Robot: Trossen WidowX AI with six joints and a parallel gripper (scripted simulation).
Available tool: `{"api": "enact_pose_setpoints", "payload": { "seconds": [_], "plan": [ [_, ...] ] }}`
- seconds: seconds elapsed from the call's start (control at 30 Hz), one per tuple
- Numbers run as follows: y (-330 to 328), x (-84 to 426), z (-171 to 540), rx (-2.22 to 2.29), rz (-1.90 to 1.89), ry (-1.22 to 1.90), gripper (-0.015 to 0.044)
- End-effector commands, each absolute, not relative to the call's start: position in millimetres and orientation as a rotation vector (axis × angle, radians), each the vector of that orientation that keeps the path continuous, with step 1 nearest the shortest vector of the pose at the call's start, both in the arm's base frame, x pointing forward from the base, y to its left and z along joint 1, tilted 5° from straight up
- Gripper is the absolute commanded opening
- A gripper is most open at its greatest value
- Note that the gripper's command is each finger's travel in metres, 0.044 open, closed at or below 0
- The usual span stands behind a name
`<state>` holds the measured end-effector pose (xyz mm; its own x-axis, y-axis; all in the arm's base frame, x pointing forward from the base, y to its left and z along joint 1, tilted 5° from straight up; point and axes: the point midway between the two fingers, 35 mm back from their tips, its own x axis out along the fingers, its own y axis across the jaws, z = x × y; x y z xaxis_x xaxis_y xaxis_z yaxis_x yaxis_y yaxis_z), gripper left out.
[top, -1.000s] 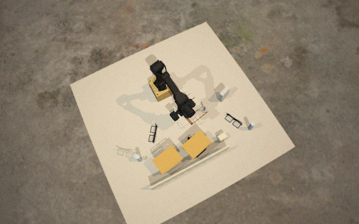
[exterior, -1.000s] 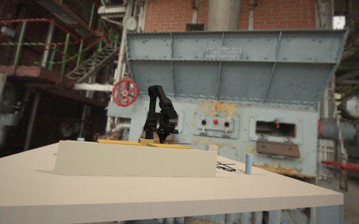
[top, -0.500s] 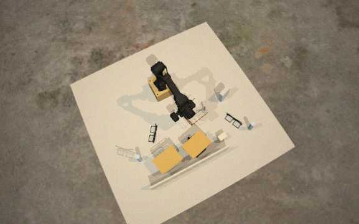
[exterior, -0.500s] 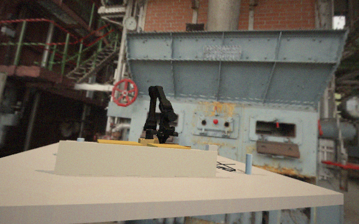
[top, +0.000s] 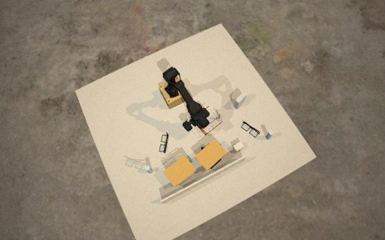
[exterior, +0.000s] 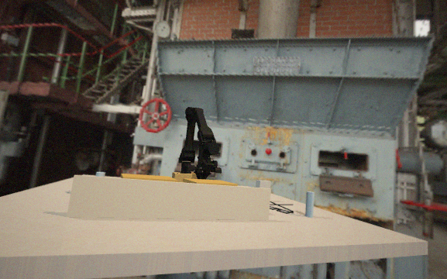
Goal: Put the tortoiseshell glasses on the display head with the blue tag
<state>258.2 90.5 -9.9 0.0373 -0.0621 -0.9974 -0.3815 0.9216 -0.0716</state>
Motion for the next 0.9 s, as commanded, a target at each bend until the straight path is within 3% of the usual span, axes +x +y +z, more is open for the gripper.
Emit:
{"api": "enact_pose_setpoints", "payload": {
  "seconds": [0.0, 0.87],
  "plan": [
    [88.7, 255.5, -17.2, -0.37, 0.255, 1.535, 0.0],
    [85.3, 252.6, -43.1, -0.371, 0.255, 1.535, 0.0]
  ]
}}
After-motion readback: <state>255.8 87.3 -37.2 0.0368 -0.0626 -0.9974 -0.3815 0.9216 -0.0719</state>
